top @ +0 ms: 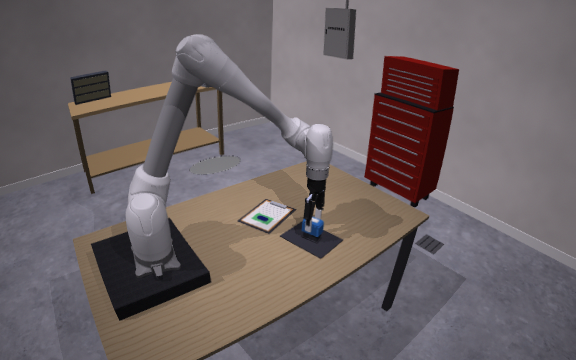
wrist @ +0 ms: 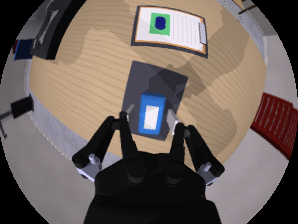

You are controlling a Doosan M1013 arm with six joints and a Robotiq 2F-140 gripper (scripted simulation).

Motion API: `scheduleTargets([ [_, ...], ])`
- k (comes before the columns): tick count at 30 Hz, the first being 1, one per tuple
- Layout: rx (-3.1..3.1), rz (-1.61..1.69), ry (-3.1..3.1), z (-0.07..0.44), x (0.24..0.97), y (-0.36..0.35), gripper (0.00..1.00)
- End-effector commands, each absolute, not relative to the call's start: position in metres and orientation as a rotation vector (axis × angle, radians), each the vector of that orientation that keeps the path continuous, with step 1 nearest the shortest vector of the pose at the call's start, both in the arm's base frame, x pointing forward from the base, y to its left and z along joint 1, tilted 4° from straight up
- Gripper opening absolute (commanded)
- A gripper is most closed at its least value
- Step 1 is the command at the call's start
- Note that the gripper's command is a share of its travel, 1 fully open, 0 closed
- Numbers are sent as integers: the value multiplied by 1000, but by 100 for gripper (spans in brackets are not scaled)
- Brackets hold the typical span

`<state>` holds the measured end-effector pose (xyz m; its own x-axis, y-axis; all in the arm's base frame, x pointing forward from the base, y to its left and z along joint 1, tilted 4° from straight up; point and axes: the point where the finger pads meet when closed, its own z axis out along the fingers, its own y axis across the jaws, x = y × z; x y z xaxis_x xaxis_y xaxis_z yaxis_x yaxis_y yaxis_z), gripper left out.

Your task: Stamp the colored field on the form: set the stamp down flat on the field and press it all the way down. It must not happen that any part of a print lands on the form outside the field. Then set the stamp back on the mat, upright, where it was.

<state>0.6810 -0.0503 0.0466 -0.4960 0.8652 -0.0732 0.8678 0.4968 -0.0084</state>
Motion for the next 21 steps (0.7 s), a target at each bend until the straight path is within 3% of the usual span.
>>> scheduleTargets([
  [1,1546,-68,2667,97,679,-47,52],
  [21,1546,-68,2667,110,679,-46,52],
])
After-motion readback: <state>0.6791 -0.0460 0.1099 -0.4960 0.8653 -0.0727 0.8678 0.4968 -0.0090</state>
